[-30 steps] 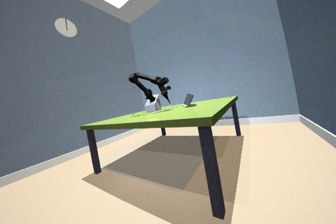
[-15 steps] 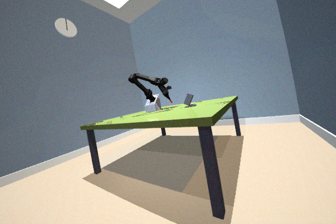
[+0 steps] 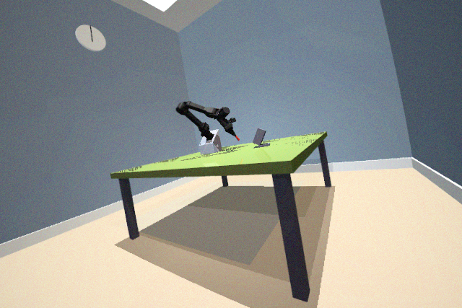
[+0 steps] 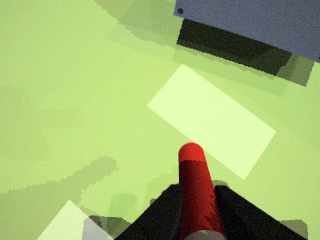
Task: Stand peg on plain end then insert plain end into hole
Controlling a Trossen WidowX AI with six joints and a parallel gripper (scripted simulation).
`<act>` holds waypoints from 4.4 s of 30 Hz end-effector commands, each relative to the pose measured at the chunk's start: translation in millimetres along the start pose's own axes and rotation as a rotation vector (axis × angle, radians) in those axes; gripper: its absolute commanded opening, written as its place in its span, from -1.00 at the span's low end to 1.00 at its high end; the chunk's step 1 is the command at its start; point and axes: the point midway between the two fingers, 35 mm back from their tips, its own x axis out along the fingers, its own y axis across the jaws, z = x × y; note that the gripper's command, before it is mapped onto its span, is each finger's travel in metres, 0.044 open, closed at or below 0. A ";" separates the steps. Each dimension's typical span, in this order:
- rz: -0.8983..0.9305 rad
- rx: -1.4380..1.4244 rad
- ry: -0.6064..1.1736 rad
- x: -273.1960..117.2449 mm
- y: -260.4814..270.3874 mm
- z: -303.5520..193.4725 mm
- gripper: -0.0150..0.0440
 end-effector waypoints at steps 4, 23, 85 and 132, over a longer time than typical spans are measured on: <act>-0.020 -0.028 -0.062 0.8 -1.4 6.4 -0.49; -0.089 -0.101 -0.194 1.3 -6.1 19.4 -0.49; -0.269 -0.248 -0.399 17.6 -28.5 56.3 -0.49; -0.316 -0.255 -0.444 52.8 -39.2 76.1 -0.49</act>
